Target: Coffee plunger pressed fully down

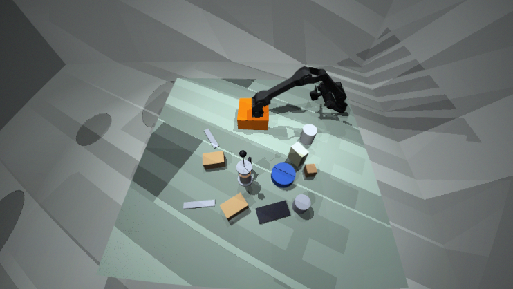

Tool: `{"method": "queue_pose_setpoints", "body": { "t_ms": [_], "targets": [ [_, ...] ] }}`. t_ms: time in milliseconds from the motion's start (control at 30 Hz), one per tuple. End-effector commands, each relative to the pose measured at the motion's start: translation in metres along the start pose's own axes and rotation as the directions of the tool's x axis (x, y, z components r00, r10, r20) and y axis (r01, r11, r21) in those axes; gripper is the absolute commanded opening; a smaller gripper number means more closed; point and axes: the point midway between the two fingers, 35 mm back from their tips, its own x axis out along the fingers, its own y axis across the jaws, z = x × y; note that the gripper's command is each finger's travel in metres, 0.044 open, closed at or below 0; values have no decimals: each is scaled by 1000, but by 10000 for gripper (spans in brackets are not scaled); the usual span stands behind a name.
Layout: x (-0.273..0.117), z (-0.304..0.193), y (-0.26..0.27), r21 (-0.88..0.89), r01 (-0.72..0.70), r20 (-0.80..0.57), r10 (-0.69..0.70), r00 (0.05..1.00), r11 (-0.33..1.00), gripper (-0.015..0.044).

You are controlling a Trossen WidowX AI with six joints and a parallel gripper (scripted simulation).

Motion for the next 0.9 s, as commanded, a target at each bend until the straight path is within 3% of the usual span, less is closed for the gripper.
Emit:
{"method": "queue_pose_setpoints", "body": {
  "t_ms": [0,233,500,700,867],
  "targets": [
    [-2,0,0,-7,-4,-8,3,1000,1000,426],
    [-33,0,-1,62,-15,-125,23,992,998,440],
    [-144,23,-6,225,190,-433,-77,898,956,440],
    [-237,48,8,276,475,-673,-185,717,836,440],
    [-310,77,34,234,733,-835,-254,488,639,440]
  ]
}}
